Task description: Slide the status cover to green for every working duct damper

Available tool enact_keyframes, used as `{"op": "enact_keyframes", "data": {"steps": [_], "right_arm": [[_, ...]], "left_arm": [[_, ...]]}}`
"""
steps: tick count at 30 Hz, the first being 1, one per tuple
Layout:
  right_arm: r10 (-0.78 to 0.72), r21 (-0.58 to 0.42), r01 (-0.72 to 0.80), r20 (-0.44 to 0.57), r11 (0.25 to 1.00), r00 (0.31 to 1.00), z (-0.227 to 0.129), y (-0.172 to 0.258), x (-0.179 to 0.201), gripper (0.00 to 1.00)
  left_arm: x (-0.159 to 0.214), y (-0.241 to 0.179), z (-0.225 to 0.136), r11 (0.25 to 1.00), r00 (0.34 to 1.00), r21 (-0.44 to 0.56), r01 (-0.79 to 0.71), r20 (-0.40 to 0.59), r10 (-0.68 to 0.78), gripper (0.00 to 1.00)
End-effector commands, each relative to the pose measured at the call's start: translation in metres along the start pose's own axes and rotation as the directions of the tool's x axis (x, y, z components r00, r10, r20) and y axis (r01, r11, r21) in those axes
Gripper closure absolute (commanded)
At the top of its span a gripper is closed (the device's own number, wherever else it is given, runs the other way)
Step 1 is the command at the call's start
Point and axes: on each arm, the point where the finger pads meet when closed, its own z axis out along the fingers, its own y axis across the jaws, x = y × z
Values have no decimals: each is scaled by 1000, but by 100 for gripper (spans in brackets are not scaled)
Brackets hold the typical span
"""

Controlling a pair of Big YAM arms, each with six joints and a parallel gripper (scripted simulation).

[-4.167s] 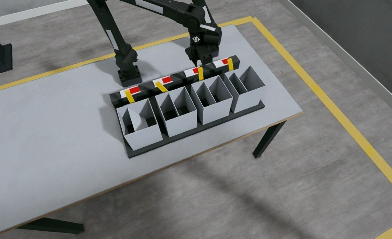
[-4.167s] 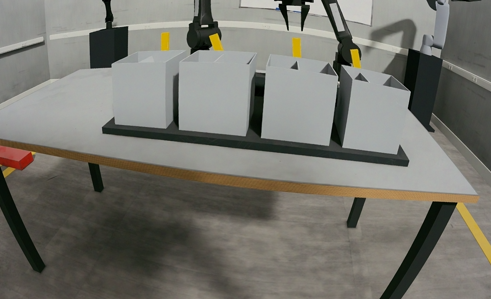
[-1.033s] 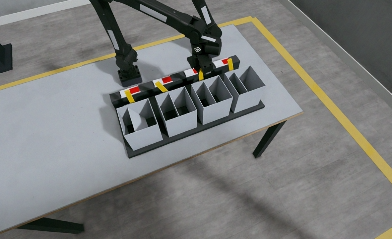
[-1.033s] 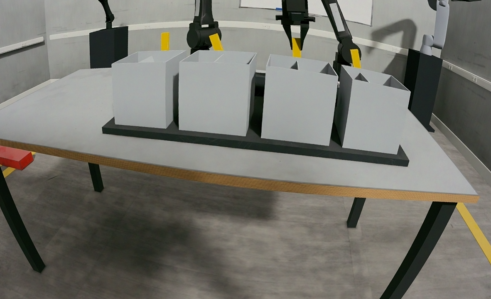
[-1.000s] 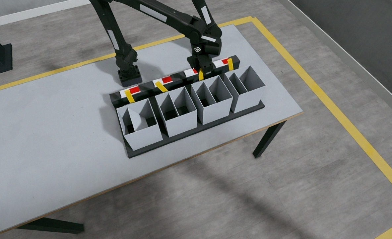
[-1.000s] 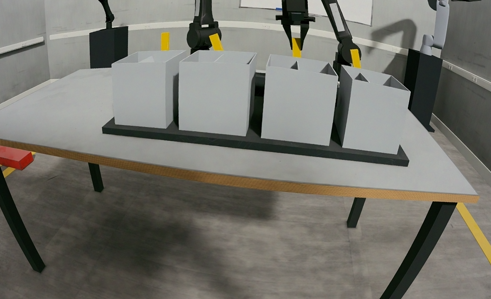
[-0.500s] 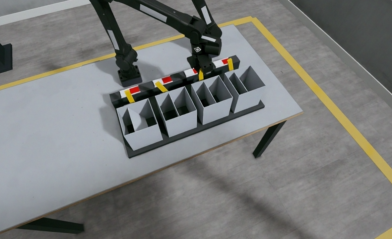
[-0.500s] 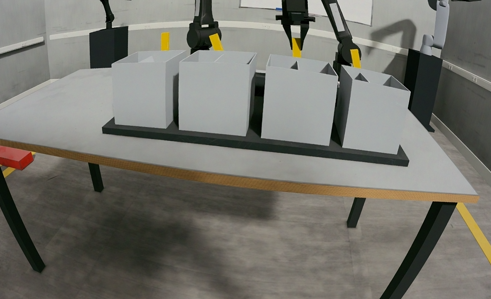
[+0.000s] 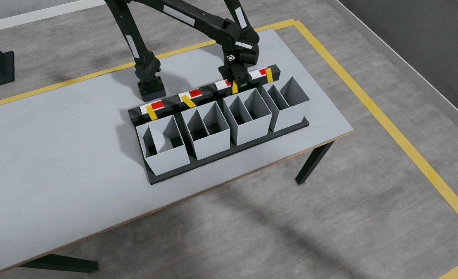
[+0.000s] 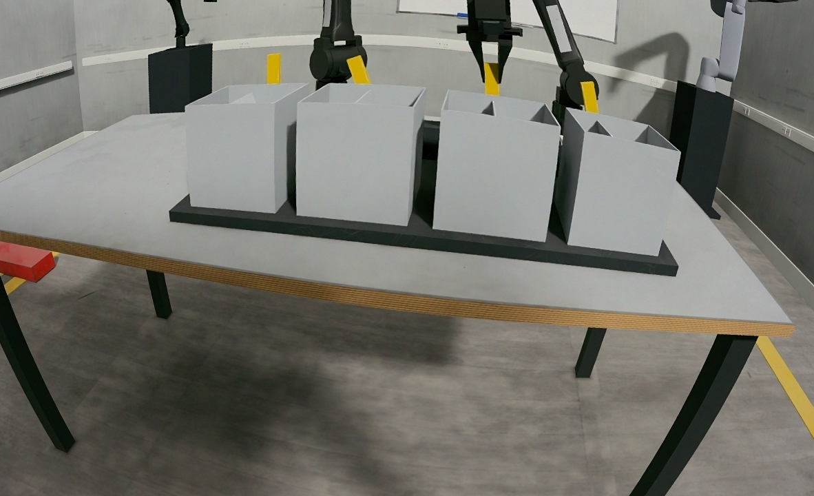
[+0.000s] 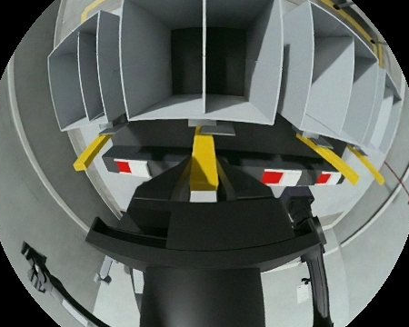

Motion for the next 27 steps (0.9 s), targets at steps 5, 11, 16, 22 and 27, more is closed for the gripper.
{"op": "enact_keyframes", "data": {"steps": [5, 11, 16, 22, 27], "right_arm": [[9, -32, -9, 24, 999, 1000, -7, 4, -2, 83], [8, -46, -7, 28, 999, 1000, -9, 0, -6, 83], [1, -59, 1, 29, 998, 1000, -9, -1, -6, 83], [1, -73, 2, 29, 997, 1000, -9, -3, -6, 83], [0, -96, 2, 29, 995, 1000, -9, -5, -6, 83]], "left_arm": [[-19, 5, -4, 1000, 999, -9, 9, 49, -8, 0], [-19, 5, -4, 1000, 999, -9, 9, 49, -8, 0], [-19, 5, -4, 1000, 999, -9, 9, 49, -8, 0], [-19, 5, -4, 1000, 999, -9, 9, 49, -8, 0], [-19, 5, -4, 1000, 999, -9, 9, 49, -8, 0]]}}
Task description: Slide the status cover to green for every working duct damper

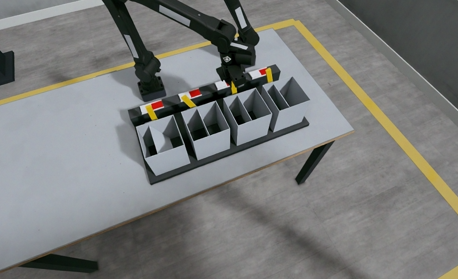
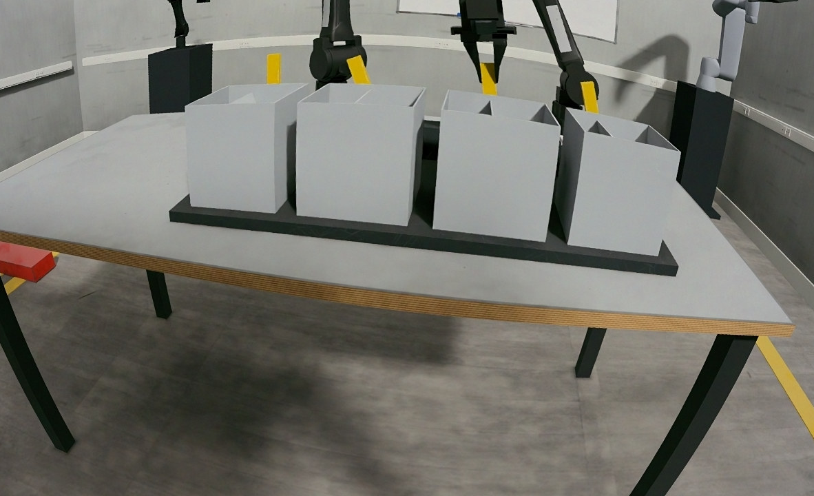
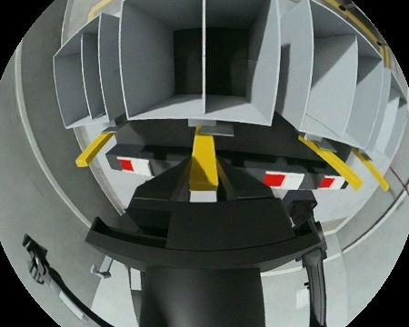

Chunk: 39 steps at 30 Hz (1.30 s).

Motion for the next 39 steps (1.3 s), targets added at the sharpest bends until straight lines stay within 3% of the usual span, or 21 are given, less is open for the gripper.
{"op": "enact_keyframes", "data": {"steps": [1, 39], "right_arm": [[-4, -47, 5, 24, 999, 1000, -9, 0, -6, 83], [-4, -297, 13, 30, 955, 1000, -5, -25, -6, 83]], "left_arm": [[-19, 5, -4, 1000, 999, -9, 9, 49, -8, 0], [-19, 5, -4, 1000, 999, -9, 9, 49, -8, 0]]}}
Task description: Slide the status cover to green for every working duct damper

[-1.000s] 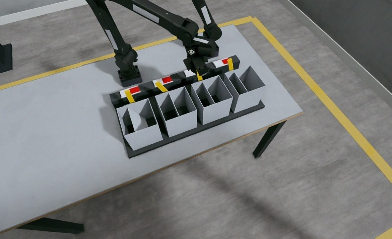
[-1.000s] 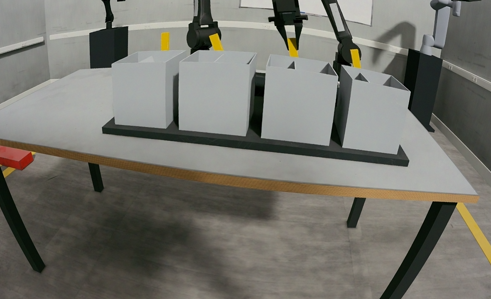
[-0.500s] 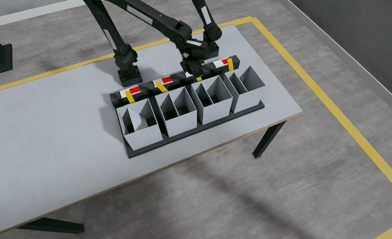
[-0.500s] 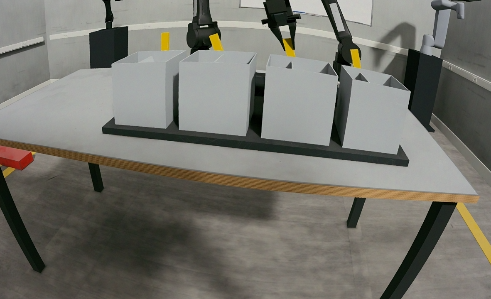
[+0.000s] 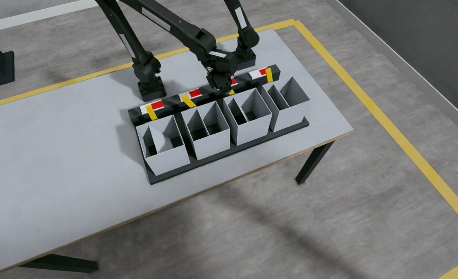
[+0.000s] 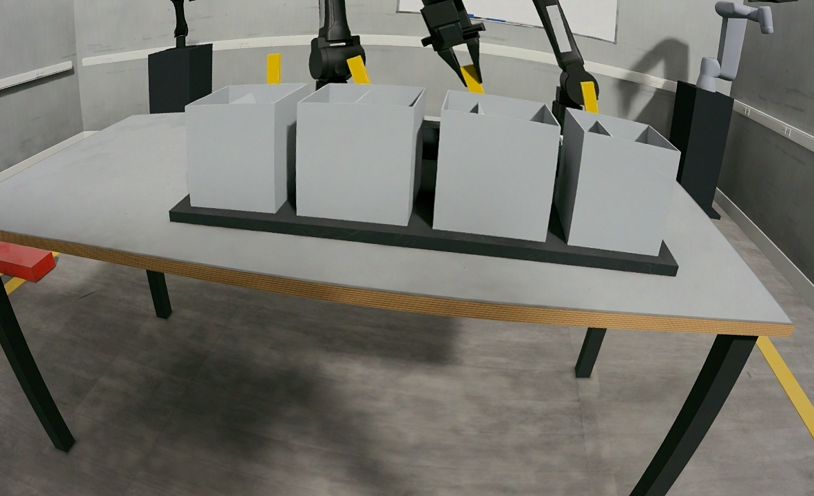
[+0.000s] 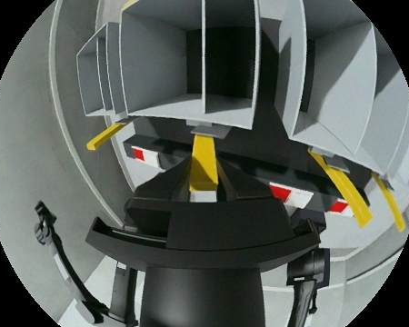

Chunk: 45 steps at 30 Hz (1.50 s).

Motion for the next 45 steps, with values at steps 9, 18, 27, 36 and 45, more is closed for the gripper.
{"op": "enact_keyframes", "data": {"steps": [9, 18, 27, 36, 45], "right_arm": [[-15, -103, 18, 30, 995, 999, -7, -3, -6, 83], [-15, -168, 20, 30, 986, 999, -6, -10, -6, 83], [-14, -207, 19, 28, 978, 1000, -4, -15, -6, 83], [-7, -243, 12, 22, 970, 1000, 0, -20, -6, 83], [-9, -259, 14, 18, 966, 1000, 2, -21, -5, 83]], "left_arm": [[-19, 5, -4, 1000, 999, -9, 9, 49, -8, 0], [-19, 5, -4, 1000, 999, -9, 9, 49, -8, 0], [-19, 5, -4, 1000, 999, -9, 9, 49, -8, 0], [-19, 5, -4, 1000, 999, -9, 9, 49, -8, 0], [-19, 5, -4, 1000, 999, -9, 9, 49, -8, 0]]}}
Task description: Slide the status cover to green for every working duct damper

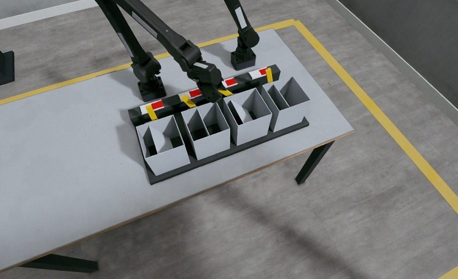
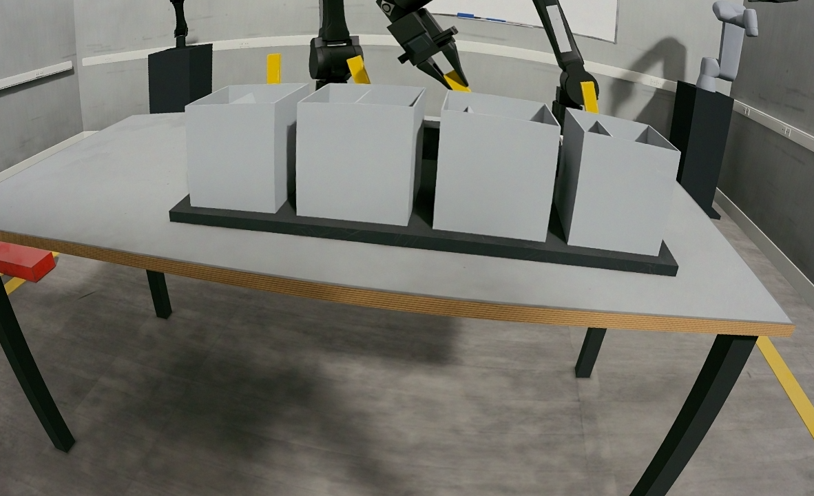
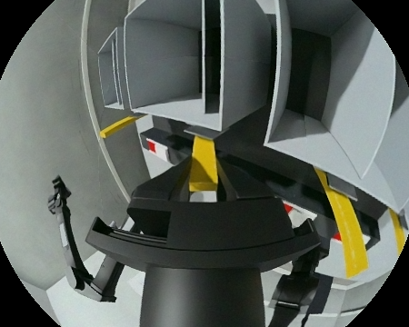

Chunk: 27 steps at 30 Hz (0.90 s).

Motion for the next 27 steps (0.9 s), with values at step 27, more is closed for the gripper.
{"op": "enact_keyframes", "data": {"steps": [27], "right_arm": [[-16, -35, 16, 12, 999, 1000, 2, 2, -4, 83]], "left_arm": [[-19, 5, -4, 1000, 999, -9, 9, 49, -8, 0]]}}
